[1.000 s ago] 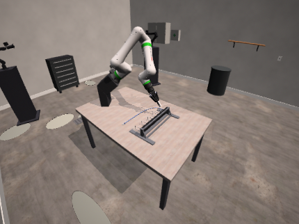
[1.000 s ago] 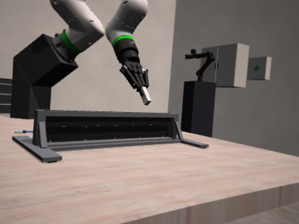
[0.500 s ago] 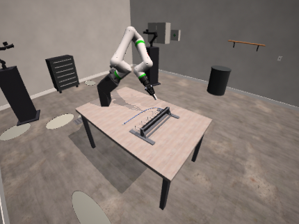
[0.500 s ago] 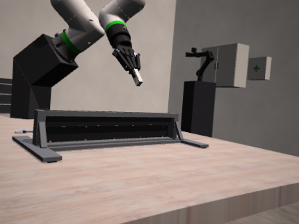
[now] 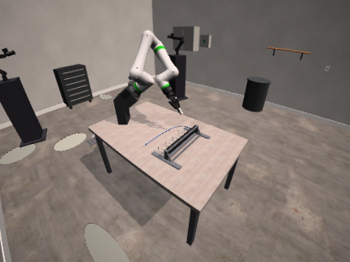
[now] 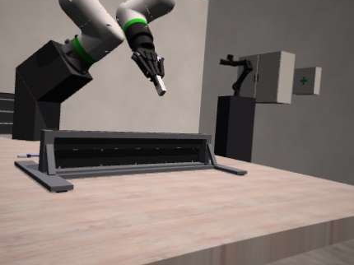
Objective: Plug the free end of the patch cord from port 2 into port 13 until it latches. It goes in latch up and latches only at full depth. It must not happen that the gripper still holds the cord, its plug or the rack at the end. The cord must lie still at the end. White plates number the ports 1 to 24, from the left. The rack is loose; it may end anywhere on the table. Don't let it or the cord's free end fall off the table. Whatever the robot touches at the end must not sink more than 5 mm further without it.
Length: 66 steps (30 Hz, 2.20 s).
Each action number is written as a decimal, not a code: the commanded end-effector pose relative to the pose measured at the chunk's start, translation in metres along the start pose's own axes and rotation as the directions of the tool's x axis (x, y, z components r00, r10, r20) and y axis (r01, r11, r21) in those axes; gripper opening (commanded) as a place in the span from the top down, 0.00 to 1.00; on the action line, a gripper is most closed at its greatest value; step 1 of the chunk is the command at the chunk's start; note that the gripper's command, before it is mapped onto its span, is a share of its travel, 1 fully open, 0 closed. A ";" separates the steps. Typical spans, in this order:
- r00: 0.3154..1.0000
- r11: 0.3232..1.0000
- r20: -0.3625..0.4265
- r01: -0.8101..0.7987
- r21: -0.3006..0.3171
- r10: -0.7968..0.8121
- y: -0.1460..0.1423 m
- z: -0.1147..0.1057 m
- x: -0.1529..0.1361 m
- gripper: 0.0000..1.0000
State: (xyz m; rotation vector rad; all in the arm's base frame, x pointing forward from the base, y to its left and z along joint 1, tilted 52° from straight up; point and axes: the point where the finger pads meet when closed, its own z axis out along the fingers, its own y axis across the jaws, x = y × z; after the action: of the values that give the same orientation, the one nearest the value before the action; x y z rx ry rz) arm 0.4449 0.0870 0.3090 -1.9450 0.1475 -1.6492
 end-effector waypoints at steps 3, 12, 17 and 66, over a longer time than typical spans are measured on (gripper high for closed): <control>1.000 1.000 0.001 0.000 -0.002 0.000 0.003 0.000 0.000 1.00; 1.000 1.000 0.001 0.000 -0.002 0.000 0.022 0.000 0.000 1.00; 1.000 1.000 0.001 0.000 -0.002 0.000 0.047 -0.001 0.000 1.00; 1.000 1.000 0.001 0.000 -0.002 0.000 0.097 0.138 0.000 1.00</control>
State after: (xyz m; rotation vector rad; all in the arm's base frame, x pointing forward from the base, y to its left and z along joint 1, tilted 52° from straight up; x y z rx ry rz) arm 0.5980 0.0553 0.2525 -1.9479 0.1492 -1.6479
